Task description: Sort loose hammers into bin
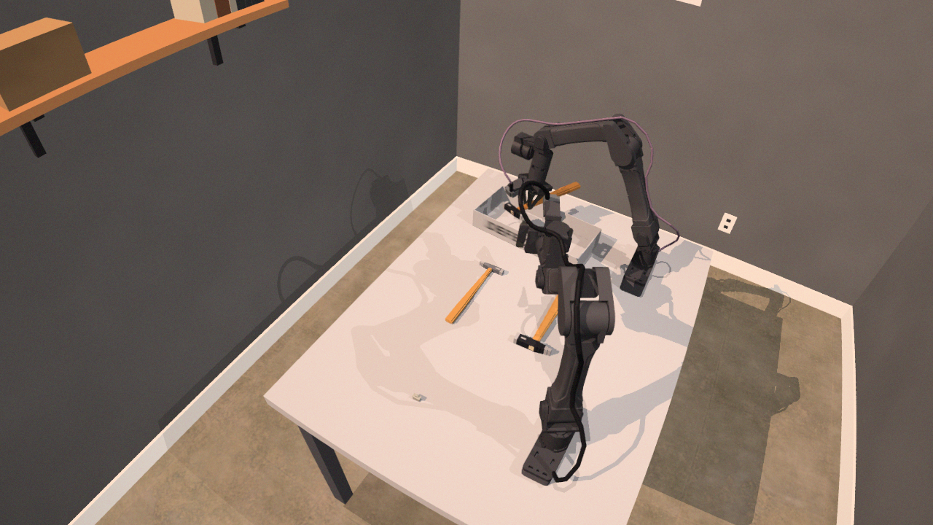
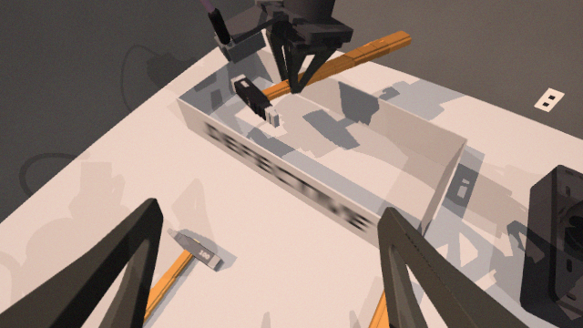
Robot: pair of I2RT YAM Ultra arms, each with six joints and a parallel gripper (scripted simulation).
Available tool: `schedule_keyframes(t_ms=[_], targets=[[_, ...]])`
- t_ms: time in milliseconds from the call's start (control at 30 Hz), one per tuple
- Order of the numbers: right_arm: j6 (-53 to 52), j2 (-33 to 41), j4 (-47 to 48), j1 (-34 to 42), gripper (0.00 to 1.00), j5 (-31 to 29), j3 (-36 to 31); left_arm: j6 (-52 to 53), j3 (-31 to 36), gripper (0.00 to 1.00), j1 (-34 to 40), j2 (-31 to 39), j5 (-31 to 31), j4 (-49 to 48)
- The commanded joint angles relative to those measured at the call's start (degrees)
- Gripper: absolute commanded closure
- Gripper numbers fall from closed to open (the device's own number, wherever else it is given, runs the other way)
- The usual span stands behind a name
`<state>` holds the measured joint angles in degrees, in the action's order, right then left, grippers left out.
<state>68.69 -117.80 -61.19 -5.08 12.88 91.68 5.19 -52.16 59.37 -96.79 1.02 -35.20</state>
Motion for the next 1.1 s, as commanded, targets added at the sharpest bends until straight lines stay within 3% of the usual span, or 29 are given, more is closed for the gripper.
schedule_keyframes(t_ms=[0, 400, 467, 800, 1067], targets=[[-11.6, 3.6, 4.4, 0.2, 0.88, -0.1, -2.2, 0.1, -1.6, 0.0, 0.0, 0.7, 0.0, -0.3], [-41.7, 9.1, 11.9, 2.1, 0.88, -5.0, -10.0, 0.1, -1.6, 0.0, 0.0, 0.7, 0.0, -0.3], [-41.7, 9.1, 11.9, 2.1, 0.88, -5.0, -10.0, 0.1, -1.6, 0.0, 0.0, 0.7, 0.0, -0.3], [-67.8, 11.5, 15.1, 5.0, 0.88, -11.7, -13.5, 0.1, -1.6, 0.0, 0.0, 0.7, 0.0, -0.3], [-76.0, 11.2, 14.4, 6.7, 0.88, -14.7, -13.1, 0.1, -1.6, 0.0, 0.0, 0.7, 0.0, -0.3]])
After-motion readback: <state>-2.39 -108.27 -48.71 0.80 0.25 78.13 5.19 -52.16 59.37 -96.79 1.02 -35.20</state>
